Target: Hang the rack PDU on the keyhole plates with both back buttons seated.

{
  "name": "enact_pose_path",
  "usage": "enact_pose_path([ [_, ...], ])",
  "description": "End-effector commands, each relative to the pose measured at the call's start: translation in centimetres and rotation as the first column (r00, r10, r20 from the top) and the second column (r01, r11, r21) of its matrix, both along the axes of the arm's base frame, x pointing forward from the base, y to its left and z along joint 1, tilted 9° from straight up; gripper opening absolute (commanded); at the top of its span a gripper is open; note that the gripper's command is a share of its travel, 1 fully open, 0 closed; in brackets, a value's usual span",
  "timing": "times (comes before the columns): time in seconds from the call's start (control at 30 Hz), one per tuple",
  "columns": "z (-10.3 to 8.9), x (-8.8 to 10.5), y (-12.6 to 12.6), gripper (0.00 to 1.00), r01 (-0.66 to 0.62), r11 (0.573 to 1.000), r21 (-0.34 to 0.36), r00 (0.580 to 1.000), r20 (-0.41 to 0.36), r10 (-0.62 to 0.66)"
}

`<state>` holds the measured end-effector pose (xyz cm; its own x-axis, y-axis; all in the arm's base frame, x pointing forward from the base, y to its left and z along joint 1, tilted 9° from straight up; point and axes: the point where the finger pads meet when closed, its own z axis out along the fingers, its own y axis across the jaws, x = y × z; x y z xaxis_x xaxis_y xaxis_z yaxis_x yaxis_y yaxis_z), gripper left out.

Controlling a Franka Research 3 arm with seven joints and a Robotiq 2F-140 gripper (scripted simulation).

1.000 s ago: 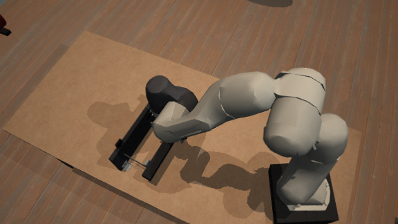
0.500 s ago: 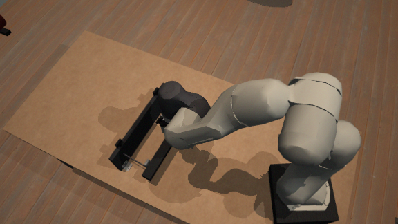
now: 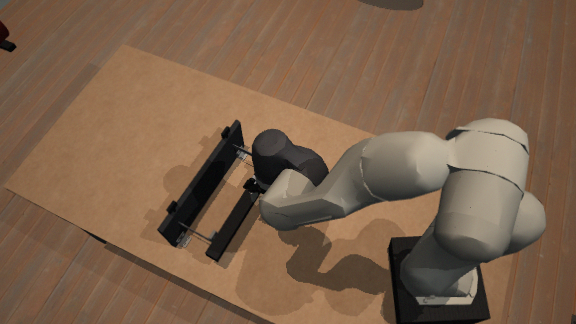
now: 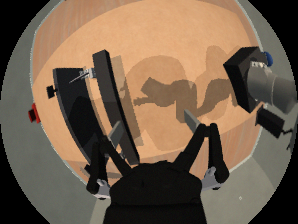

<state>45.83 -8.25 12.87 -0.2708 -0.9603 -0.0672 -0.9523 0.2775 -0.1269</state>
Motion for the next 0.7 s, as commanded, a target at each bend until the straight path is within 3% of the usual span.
enact_pose_path([
  [0.0,0.1,-0.2,0.1,1.00,-0.016,1.000,0.001,1.000,0.013,0.016],
  [0.23,-0.1,-1.2,0.4,1.00,-0.016,1.000,0.001,1.000,0.013,0.016],
  [0.67,-0.1,-1.3,0.4,1.00,-0.016,1.000,0.001,1.000,0.013,0.016],
])
